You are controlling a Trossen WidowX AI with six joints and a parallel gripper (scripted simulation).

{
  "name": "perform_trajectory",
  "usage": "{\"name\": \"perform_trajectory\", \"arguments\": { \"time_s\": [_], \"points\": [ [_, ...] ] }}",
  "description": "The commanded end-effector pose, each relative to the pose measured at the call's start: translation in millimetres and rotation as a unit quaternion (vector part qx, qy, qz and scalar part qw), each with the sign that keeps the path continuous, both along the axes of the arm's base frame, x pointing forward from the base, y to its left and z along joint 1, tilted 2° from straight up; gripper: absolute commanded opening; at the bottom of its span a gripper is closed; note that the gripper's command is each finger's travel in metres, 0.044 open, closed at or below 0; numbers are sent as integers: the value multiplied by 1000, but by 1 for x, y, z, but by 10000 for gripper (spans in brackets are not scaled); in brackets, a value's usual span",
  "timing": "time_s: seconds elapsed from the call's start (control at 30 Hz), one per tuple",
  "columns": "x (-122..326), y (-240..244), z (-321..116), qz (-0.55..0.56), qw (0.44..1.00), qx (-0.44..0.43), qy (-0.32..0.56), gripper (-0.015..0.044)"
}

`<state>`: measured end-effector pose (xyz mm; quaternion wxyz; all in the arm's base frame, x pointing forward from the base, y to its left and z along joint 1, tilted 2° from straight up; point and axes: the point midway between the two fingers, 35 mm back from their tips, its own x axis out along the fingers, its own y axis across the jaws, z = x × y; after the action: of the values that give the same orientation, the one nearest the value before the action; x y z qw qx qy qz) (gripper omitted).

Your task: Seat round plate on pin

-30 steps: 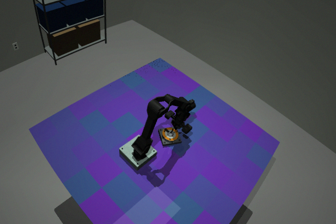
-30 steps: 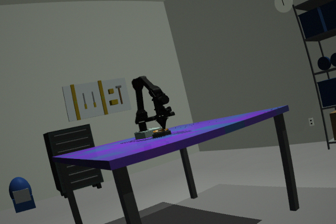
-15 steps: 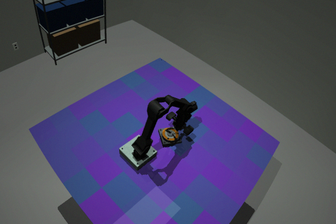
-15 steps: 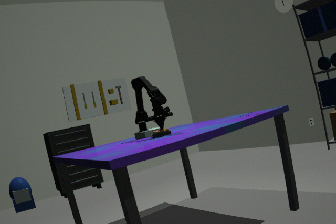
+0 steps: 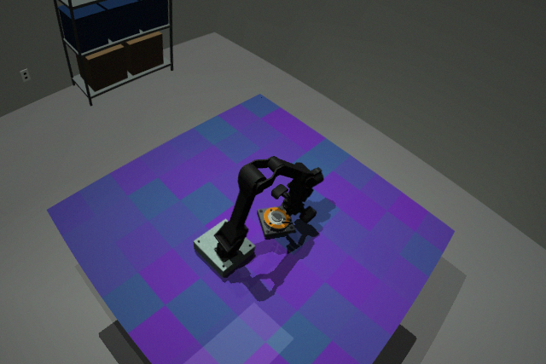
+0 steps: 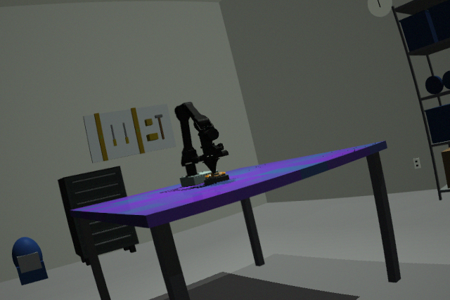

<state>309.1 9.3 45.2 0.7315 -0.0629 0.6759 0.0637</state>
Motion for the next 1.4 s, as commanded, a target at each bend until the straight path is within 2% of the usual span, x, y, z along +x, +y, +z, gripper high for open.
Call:
{"name": "perform_trajectory", "arguments": {
  "time_s": [0.0,1.37],
  "points": [
    [-6,-6,-3,-2,1000,-3,8,0],
    [-31,-26,-1,-2,1000,-4,9,0]
  ]
}}
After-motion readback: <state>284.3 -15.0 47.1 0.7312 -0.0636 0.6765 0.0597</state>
